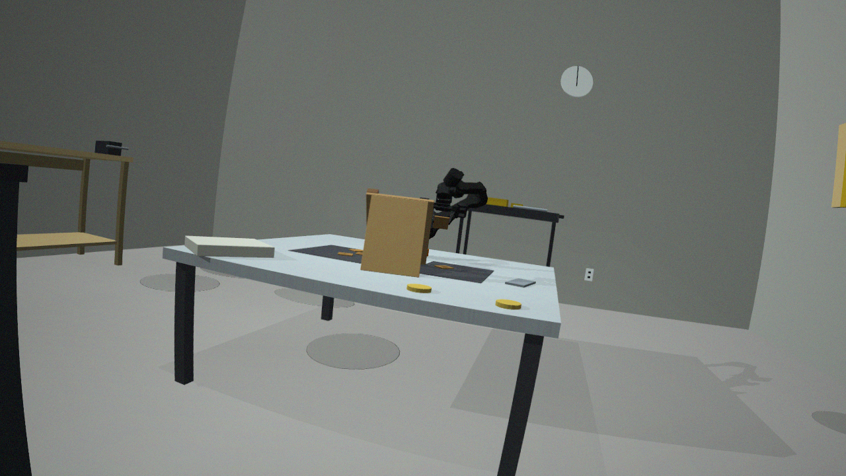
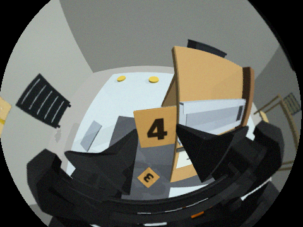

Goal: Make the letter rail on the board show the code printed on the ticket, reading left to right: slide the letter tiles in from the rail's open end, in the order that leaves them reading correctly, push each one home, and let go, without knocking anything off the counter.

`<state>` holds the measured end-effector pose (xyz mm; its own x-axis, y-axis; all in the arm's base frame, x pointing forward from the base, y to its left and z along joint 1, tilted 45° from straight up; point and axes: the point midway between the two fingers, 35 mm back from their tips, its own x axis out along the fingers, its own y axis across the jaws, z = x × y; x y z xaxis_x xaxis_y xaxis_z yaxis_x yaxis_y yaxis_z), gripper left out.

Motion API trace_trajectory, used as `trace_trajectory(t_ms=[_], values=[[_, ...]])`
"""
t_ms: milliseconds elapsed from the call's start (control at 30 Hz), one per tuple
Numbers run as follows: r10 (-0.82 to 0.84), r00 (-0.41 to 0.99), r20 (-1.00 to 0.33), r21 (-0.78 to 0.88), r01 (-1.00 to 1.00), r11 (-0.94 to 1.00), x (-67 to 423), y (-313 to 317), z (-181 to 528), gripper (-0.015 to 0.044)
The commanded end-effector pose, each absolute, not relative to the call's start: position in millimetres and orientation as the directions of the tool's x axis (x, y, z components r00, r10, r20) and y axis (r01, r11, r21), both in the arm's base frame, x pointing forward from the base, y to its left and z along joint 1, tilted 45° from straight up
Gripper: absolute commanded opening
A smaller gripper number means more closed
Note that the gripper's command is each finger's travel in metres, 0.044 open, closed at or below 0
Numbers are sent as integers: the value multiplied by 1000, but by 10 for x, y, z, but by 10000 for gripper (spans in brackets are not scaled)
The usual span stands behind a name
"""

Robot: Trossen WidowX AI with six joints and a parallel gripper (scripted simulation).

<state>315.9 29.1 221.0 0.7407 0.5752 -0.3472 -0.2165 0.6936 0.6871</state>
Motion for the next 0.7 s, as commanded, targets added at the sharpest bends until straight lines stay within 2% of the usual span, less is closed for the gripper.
trace_trajectory(t_ms=[0, 667], values=[[580, 737, -346, 687, -222, 692, 3158, 285, 2189, 0], [580, 737, -346, 687, -222, 692, 3181, 216, 2120, 0]])
